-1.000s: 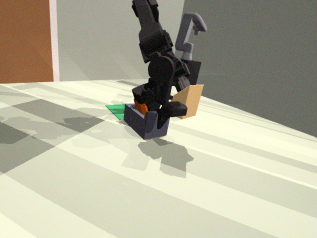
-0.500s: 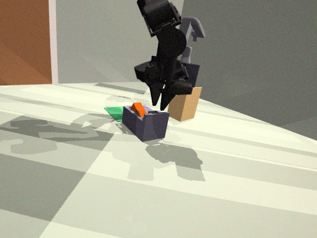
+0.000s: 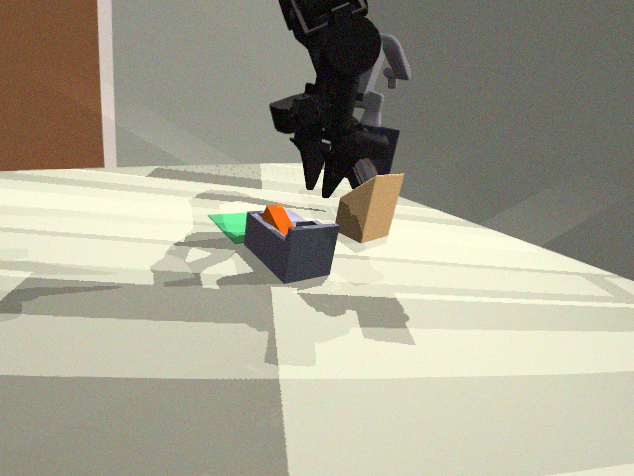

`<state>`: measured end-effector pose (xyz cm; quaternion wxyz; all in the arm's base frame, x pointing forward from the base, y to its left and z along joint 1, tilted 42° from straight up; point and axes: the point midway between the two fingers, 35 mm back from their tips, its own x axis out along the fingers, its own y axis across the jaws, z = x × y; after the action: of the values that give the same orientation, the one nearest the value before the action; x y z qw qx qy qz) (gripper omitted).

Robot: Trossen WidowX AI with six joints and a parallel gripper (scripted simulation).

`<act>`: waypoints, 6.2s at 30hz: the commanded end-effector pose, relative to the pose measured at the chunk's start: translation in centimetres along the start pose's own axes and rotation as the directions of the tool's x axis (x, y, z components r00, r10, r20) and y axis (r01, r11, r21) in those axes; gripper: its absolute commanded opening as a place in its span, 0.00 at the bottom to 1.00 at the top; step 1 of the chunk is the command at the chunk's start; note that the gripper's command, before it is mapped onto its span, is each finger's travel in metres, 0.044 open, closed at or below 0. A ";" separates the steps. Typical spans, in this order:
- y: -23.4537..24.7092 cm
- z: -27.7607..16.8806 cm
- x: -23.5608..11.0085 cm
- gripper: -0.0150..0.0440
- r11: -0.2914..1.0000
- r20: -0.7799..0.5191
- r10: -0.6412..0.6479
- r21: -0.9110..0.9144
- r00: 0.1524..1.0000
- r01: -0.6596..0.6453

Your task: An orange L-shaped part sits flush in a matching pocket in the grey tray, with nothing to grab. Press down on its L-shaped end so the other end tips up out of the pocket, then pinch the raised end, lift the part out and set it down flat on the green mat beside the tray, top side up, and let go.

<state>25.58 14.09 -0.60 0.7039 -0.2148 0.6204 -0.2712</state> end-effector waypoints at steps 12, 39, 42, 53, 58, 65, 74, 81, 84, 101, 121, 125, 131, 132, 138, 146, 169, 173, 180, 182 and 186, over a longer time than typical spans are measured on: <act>0.0 0.0 0.0 0.56 1.000 0.002 0.001 -0.003 1.000 -0.001; 0.0 0.0 0.0 0.56 1.000 0.002 0.001 -0.003 1.000 -0.001; 0.0 0.0 0.0 0.56 1.000 0.002 0.001 -0.003 1.000 -0.001; 0.0 0.0 0.0 0.56 1.000 0.002 0.001 -0.003 1.000 -0.001; 0.0 0.0 0.0 0.56 1.000 0.002 0.001 -0.003 1.000 -0.001; 0.0 0.0 0.0 0.56 1.000 0.002 0.001 -0.003 1.000 -0.001; -0.2 -0.1 6.1 0.56 1.000 -0.009 -0.004 0.003 1.000 0.004; -0.3 -0.2 7.1 0.56 1.000 -0.010 -0.005 0.004 1.000 0.005; -0.3 -0.2 7.3 0.56 1.000 -0.010 -0.005 0.004 1.000 0.005; -0.3 -0.2 10.1 0.56 1.000 -0.010 -0.006 0.004 1.000 0.006; -0.2 0.0 10.2 0.56 1.000 -0.002 0.004 0.009 1.000 -0.004; -0.2 0.0 10.2 0.56 1.000 -0.002 0.004 0.009 1.000 -0.004; 0.3 -0.1 9.6 0.56 1.000 -0.006 0.000 0.007 1.000 0.000; 0.5 -0.1 9.4 0.56 1.000 -0.007 -0.002 0.006 1.000 0.002; 0.9 -0.1 8.7 0.56 1.000 -0.010 -0.005 0.004 1.000 0.005; -0.2 -0.1 -0.4 0.56 1.000 -0.012 -0.003 0.003 1.000 0.003; 0.0 0.0 0.0 0.56 1.000 0.002 0.000 -0.003 1.000 0.000; 0.0 0.0 0.0 0.56 1.000 0.002 0.000 -0.003 1.000 0.000; -1.0 0.2 -0.1 0.73 0.978 0.000 0.000 -0.207 1.000 0.000; -1.8 0.4 -0.2 0.73 0.932 -0.001 -0.001 -0.364 1.000 0.000; -3.5 0.7 -0.3 0.73 0.747 -0.004 -0.002 -0.665 1.000 -0.001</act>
<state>25.87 12.88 0.59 0.6445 -0.3504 0.6650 -0.1397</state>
